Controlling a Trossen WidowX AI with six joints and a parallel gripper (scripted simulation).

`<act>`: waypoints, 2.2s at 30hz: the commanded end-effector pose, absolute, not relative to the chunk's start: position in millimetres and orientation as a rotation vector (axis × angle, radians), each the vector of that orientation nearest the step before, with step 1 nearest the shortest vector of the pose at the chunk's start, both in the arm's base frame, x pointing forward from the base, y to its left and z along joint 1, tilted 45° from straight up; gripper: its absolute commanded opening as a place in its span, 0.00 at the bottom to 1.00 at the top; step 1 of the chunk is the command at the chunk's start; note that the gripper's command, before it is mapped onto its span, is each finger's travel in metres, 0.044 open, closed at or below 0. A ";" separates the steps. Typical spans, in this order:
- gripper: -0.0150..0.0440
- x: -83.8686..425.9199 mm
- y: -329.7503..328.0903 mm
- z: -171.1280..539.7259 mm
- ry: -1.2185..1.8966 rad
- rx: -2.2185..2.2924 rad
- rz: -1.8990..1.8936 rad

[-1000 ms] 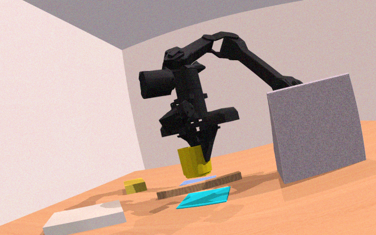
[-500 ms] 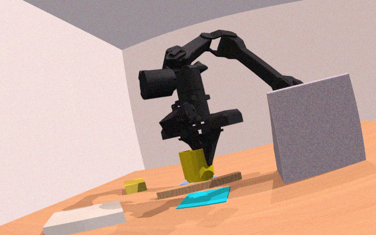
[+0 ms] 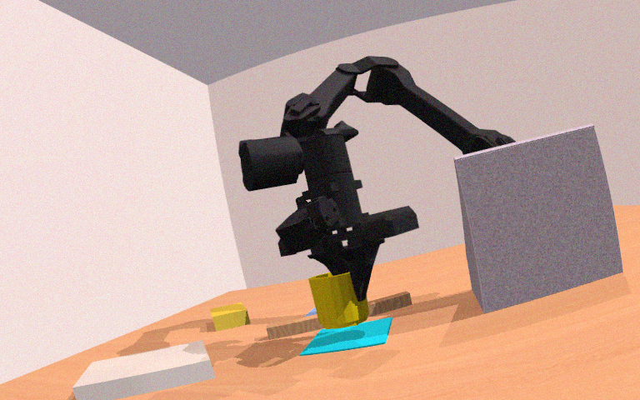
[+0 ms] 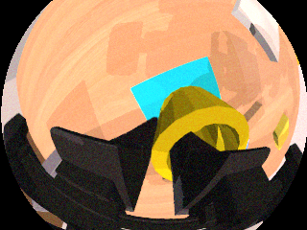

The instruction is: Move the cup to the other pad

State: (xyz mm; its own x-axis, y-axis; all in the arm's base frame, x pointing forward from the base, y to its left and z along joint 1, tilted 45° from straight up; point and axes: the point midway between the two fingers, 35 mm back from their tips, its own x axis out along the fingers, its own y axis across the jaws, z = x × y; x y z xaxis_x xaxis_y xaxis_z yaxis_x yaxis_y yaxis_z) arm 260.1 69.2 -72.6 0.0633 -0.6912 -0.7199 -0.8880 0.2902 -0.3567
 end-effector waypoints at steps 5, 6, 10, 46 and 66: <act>0.25 258.9 57.6 -82.7 1.685 -1.467 0.281; 0.25 258.9 57.4 -82.9 1.685 -1.467 0.281; 0.25 259.7 60.1 -81.3 1.683 -1.457 0.280; 0.50 259.4 72.7 -69.3 1.683 -1.460 0.283; 0.50 255.2 96.0 -44.2 1.685 -1.466 0.283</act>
State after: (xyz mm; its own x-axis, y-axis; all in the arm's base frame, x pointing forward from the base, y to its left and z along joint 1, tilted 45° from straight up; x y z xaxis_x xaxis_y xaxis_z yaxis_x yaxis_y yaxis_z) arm 255.3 90.1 -50.0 0.0608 -0.7012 -0.7103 -0.8950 0.2768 -0.3499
